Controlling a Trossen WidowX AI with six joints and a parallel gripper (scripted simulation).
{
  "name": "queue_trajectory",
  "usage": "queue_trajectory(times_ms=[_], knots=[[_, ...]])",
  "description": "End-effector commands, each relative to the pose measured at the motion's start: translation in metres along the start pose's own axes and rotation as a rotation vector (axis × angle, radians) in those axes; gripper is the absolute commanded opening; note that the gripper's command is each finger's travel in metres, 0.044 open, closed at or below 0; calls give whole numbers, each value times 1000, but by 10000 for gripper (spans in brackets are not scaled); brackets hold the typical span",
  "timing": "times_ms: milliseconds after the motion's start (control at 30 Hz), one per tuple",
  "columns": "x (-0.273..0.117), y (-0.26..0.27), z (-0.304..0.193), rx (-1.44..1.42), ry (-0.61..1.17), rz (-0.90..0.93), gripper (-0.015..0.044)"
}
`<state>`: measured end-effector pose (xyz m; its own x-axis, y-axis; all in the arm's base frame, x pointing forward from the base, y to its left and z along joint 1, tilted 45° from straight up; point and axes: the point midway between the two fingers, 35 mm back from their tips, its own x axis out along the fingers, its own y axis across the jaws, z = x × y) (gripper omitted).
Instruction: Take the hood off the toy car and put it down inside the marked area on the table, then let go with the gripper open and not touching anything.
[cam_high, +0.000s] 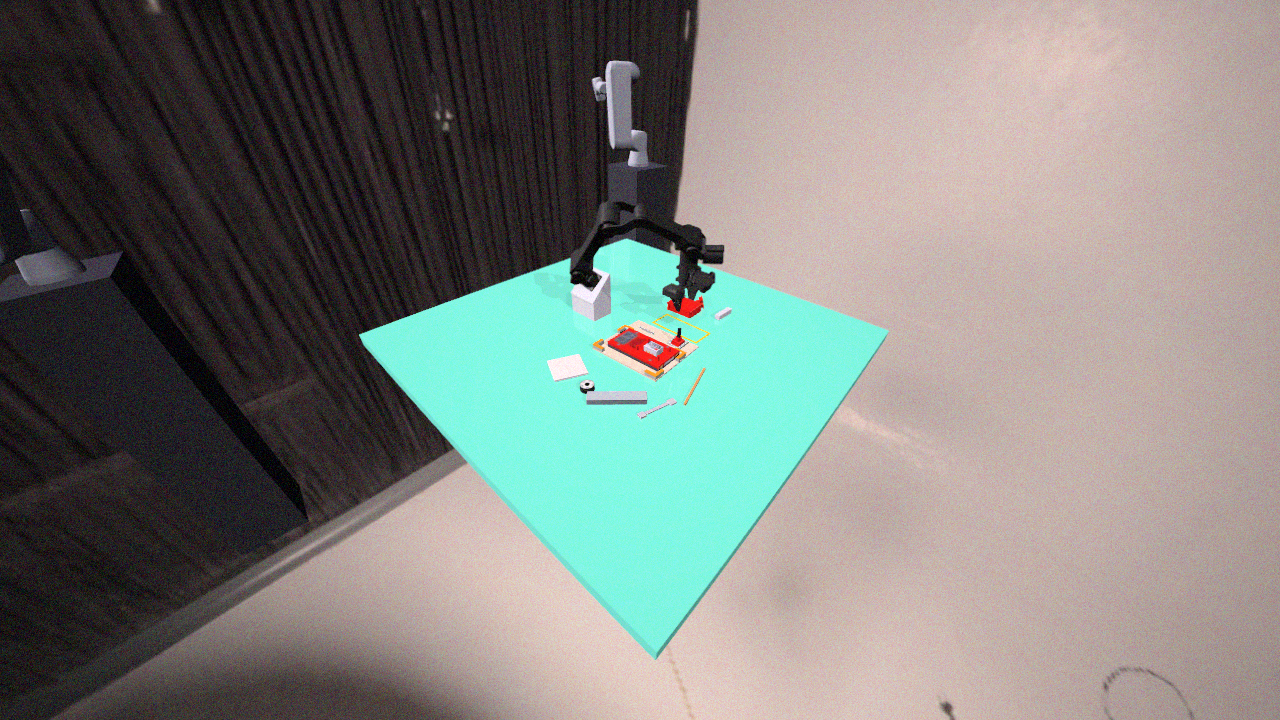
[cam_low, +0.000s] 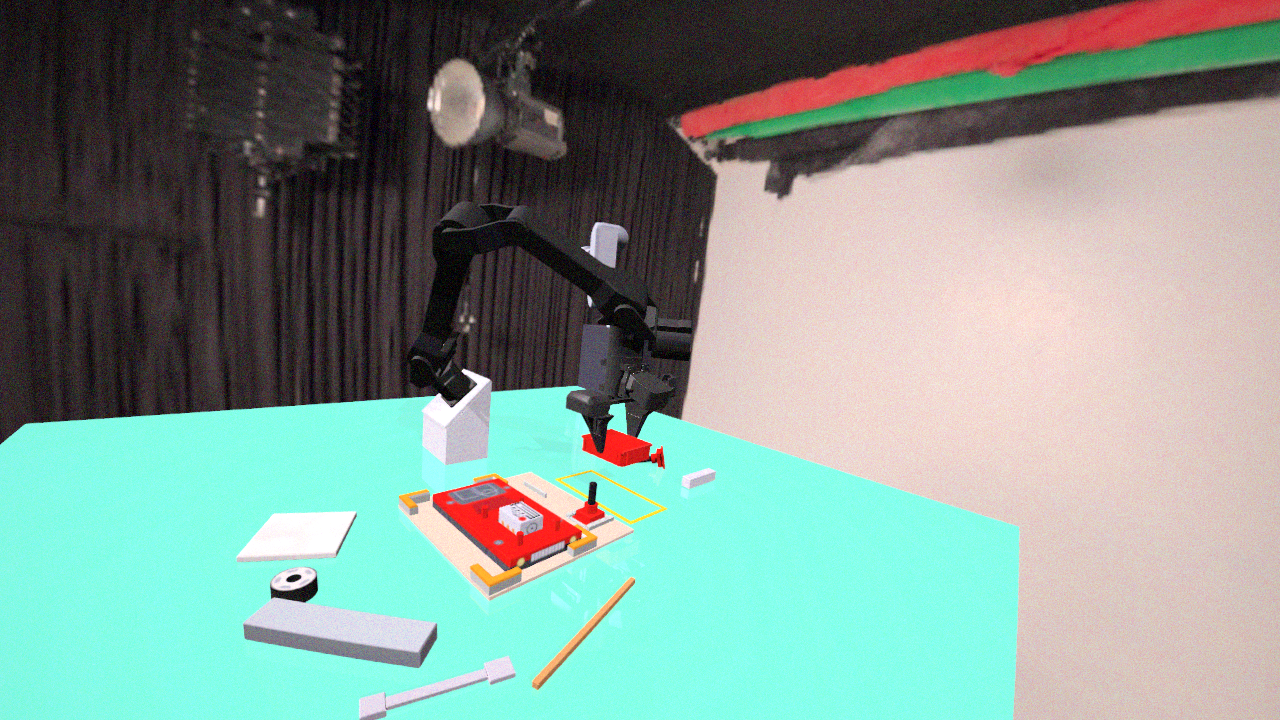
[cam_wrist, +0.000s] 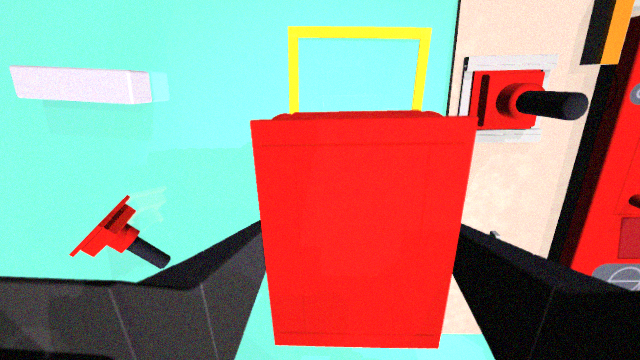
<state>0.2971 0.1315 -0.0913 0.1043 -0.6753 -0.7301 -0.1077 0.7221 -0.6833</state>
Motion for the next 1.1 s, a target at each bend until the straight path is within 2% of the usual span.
queue_trajectory(times_ms=[0,1067], knots=[[6,0,-2,-8,3,-6,0],[38,-2,-3,-8,3,-8,0]])
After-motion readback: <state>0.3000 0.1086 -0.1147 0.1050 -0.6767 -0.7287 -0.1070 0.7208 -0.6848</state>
